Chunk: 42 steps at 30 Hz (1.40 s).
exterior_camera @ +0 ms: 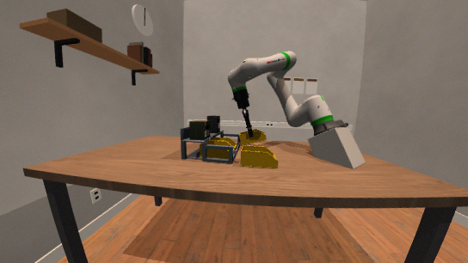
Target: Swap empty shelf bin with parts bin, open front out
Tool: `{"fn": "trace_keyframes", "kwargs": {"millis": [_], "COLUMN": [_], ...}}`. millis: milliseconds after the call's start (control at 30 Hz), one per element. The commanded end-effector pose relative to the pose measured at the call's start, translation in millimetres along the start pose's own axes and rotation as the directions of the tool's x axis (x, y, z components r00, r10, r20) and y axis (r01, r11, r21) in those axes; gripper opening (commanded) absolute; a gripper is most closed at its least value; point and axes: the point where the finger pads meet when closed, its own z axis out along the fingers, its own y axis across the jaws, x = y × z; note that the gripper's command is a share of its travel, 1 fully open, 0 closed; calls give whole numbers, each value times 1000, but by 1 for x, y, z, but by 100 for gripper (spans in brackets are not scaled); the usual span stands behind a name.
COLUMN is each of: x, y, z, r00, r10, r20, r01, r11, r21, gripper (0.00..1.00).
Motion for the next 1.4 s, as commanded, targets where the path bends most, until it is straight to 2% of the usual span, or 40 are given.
{"fn": "trace_keyframes", "kwargs": {"millis": [0,1367], "x": [0,-7], "y": [0,0], "z": [-1,-3], "r00": [1000,1000], "r10": [0,0], "r20": [0,0], "r01": [0,0], "r11": [1000,1000], "r21": [0,0], "gripper": [10,10]}}
